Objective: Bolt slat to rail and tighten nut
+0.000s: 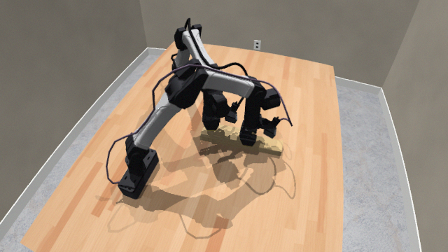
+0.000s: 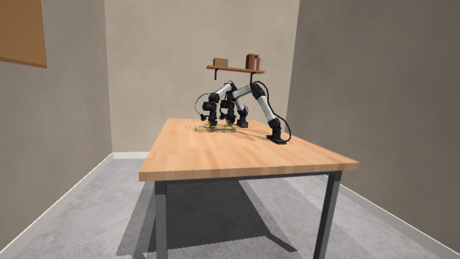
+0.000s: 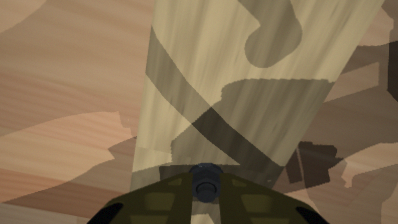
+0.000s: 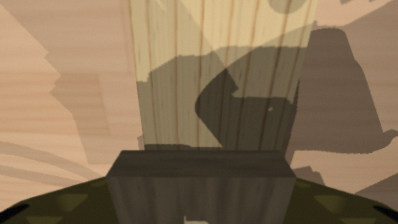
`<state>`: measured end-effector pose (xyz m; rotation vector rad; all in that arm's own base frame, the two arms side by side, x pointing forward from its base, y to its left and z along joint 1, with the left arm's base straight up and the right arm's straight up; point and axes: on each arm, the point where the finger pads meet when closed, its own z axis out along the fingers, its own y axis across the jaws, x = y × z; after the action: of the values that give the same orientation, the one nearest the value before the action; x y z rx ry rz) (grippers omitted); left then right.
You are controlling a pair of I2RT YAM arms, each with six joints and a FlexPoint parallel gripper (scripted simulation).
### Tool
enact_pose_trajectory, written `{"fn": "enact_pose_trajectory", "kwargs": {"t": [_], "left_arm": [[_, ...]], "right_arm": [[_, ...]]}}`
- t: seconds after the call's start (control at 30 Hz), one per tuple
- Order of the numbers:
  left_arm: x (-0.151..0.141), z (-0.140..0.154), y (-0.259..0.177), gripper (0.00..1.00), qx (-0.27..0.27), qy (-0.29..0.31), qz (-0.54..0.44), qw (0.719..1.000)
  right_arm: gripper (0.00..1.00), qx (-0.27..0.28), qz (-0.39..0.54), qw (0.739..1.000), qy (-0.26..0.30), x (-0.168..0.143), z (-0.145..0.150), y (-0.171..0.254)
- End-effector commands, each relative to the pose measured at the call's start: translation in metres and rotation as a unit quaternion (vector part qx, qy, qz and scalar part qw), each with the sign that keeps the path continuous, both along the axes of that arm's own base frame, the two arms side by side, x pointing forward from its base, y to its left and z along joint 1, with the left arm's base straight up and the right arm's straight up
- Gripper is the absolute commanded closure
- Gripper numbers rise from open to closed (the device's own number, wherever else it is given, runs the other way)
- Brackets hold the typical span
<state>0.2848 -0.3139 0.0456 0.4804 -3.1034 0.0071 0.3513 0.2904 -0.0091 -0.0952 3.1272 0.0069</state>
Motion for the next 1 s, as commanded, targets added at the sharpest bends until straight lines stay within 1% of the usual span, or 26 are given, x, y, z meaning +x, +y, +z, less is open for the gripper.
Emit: {"fn": "enact_pose_trajectory", "kwargs": {"t": [0.0, 0.17, 0.2, 0.23, 0.27, 0.57, 0.67, 0.73, 0.97], "left_arm": [[-0.002, -0.004, 0.001, 0.89, 0.004, 0.005, 0.006, 1.0], [-0.003, -0.005, 0.001, 0.89, 0.005, 0.007, 0.008, 1.0], [0.002, 0.005, -0.001, 0.78, -0.005, -0.005, 0.005, 1.0], [0.002, 0.005, -0.001, 0.67, -0.005, -0.005, 0.005, 1.0], [0.002, 0.005, -0.001, 0.64, -0.005, -0.005, 0.005, 1.0], [0.002, 0.005, -0.001, 0.64, -0.005, -0.005, 0.005, 1.0], [0.003, 0.016, -0.002, 0.64, -0.004, -0.005, 0.005, 1.0], [0.003, 0.016, -0.002, 0.64, -0.004, -0.005, 0.005, 1.0], [0.002, 0.048, -0.001, 0.64, -0.002, -0.004, 0.005, 1.0]], "right_arm": [[0.33, 0.005, 0.0, 1.0, -0.006, 0.003, 0.005, 0.001], [0.33, 0.005, 0.0, 1.0, -0.006, 0.003, 0.005, 0.001], [0.33, 0.005, 0.0, 1.0, -0.006, 0.003, 0.005, 0.001], [0.33, 0.005, 0.0, 1.0, -0.006, 0.003, 0.005, 0.001], [0.33, 0.005, 0.0, 1.0, -0.006, 0.003, 0.005, 0.001], [0.33, 0.005, 0.0, 1.0, -0.006, 0.003, 0.005, 0.001], [0.33, 0.005, 0.0, 1.0, -0.006, 0.003, 0.005, 0.001], [0.33, 0.005, 0.0, 1.0, -0.006, 0.003, 0.005, 0.001], [0.33, 0.005, 0.0, 1.0, -0.006, 0.003, 0.005, 0.001]]}}
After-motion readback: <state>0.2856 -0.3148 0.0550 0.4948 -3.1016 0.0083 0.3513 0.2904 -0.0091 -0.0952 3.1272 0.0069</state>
